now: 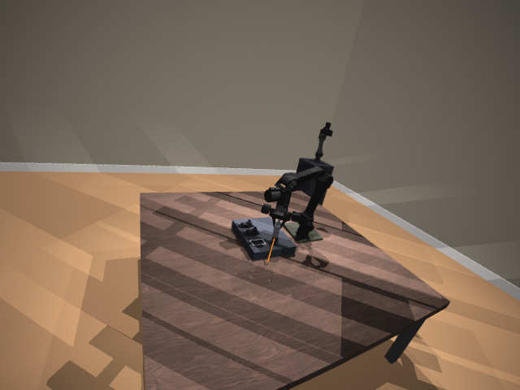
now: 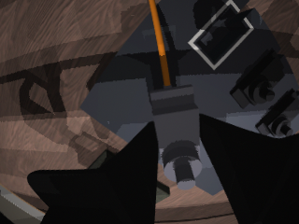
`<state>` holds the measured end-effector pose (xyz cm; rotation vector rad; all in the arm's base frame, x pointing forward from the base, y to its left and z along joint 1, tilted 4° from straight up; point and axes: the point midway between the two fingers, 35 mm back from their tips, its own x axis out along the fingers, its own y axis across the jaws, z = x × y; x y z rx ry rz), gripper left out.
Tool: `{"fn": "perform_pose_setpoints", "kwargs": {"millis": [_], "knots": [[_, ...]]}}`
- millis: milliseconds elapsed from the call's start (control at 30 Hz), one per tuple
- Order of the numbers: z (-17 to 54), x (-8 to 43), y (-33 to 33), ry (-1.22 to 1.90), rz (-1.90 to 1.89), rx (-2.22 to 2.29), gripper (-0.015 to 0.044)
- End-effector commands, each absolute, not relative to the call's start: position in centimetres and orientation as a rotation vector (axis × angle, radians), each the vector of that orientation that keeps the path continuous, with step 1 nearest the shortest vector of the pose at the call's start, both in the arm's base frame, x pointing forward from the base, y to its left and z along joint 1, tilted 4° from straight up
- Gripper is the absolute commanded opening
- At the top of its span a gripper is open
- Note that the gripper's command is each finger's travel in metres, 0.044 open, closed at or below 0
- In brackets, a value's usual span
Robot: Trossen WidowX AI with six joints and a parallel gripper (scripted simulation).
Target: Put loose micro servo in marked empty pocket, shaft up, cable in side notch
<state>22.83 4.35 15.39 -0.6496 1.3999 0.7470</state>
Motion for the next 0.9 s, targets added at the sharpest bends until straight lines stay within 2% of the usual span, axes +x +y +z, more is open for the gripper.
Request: {"fn": "perform_pose_setpoints", "kwargs": {"millis": [0, 867], "knots": [[15.57, 22.78, 4.36, 1.426, 0.657, -0.556, 0.0000], [15.57, 22.78, 4.36, 1.542, 0.066, 0.059, 0.0000]]}}
